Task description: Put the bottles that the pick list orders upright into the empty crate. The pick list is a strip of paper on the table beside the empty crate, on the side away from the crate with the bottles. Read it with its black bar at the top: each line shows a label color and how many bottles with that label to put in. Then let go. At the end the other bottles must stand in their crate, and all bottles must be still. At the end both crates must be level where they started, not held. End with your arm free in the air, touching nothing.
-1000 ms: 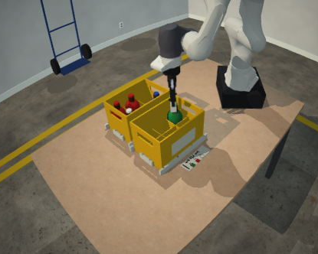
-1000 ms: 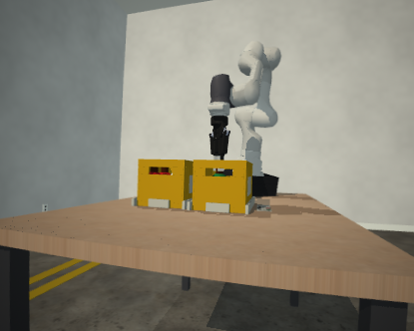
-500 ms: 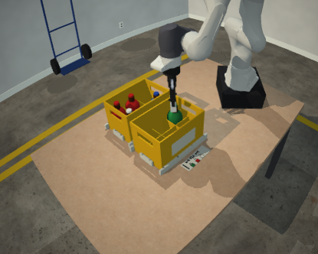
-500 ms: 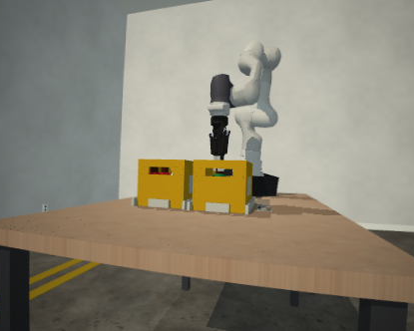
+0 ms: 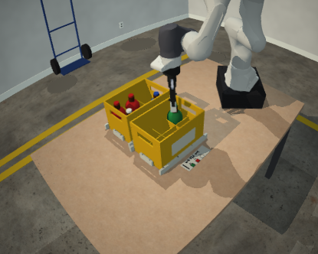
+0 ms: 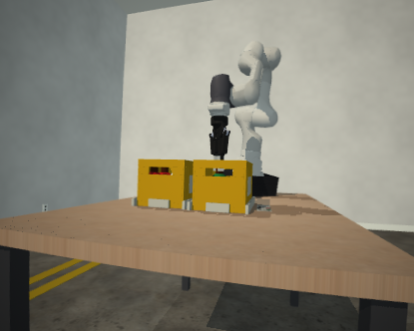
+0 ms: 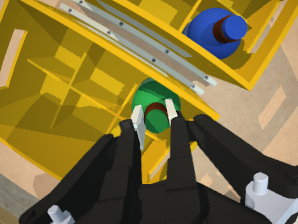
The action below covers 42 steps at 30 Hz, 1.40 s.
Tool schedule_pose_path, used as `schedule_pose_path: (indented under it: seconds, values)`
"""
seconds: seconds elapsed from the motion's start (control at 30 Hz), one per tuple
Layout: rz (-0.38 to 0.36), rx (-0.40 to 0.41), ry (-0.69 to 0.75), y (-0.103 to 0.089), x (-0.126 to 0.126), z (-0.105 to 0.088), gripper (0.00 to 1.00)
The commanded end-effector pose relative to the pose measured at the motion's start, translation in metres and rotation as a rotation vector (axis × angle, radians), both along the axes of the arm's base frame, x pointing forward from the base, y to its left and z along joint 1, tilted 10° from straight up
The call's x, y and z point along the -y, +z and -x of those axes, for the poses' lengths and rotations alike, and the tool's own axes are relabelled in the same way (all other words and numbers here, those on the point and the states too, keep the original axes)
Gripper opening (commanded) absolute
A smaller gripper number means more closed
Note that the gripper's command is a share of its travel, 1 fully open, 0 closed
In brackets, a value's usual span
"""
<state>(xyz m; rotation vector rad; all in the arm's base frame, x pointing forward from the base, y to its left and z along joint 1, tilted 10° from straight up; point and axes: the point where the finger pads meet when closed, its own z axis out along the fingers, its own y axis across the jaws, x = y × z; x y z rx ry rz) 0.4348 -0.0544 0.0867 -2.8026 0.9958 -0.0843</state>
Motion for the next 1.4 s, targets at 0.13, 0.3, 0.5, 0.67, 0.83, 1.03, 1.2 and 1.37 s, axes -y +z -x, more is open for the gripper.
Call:
schedule_pose_path:
  seconds: [0.13, 0.3, 0.5, 0.67, 0.83, 1.03, 1.2, 1.37]
  values:
    - [0.003, 0.009, 0.004, -0.0004, -0.0004, -0.0033, 0.38]
    - [0.003, 0.009, 0.004, -0.0004, -0.0004, -0.0033, 0.38]
    - [0.003, 0.009, 0.004, -0.0004, -0.0004, -0.0033, 0.38]
    - [0.003, 0.009, 0.004, -0.0004, -0.0004, -0.0033, 0.38]
    - [0.003, 0.009, 0.004, -0.0004, -0.0004, -0.0033, 0.38]
    - [0.003, 0.009, 0.004, -0.0004, -0.0004, -0.0033, 0.38]
    - [0.003, 0.009, 0.004, -0.0004, -0.0004, -0.0033, 0.38]
    - [0.003, 0.009, 0.004, -0.0004, -0.0004, -0.0033, 0.38]
